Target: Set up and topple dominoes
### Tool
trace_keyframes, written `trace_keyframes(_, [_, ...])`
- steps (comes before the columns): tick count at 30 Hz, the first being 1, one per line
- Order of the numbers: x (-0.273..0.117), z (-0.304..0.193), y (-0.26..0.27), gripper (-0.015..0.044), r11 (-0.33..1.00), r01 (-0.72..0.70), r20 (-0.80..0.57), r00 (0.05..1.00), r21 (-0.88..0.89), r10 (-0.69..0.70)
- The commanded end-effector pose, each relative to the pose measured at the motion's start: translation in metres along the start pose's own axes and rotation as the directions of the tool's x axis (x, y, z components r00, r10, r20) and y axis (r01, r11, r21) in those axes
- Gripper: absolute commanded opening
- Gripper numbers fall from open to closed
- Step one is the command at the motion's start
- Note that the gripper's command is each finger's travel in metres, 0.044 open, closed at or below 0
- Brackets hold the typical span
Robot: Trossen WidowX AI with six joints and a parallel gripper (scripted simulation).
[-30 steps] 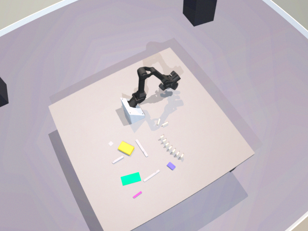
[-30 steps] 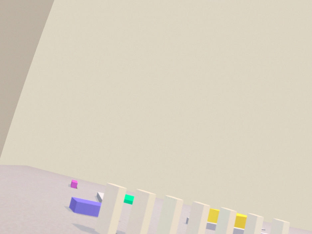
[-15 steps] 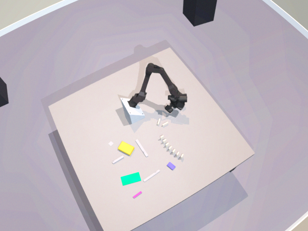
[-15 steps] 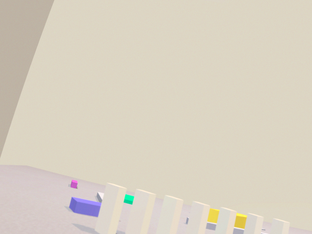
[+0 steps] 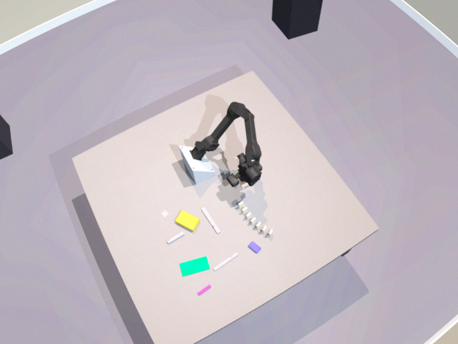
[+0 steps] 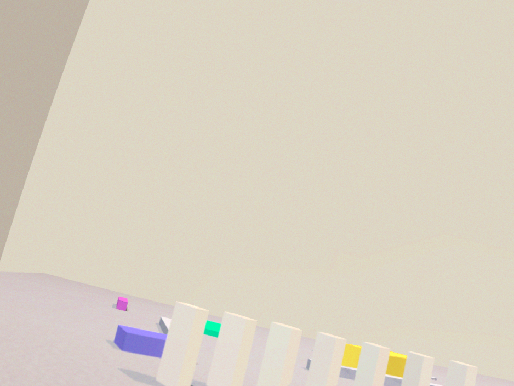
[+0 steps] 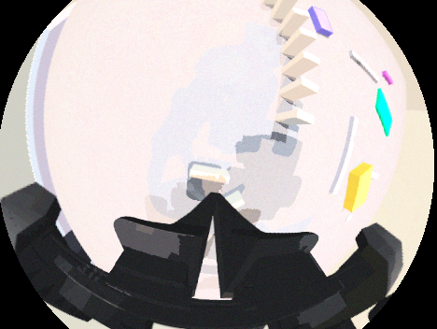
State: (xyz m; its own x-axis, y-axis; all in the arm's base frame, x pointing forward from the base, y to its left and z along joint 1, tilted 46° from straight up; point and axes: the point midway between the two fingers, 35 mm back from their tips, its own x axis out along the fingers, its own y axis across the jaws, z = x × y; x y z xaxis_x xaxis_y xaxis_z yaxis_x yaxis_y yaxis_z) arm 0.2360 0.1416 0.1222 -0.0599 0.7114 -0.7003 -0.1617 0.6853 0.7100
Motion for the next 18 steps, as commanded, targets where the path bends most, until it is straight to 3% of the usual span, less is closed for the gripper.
trace_keyframes(1, [-0.0187, 0.0012, -0.0297, 0.0000, 0.999, -0.008, 0.001, 1.000, 0.049, 0.008])
trace_keyframes(18, [-0.0197, 0.0012, -0.0312, 0.0000, 0.999, -0.009, 0.001, 1.000, 0.051, 0.009])
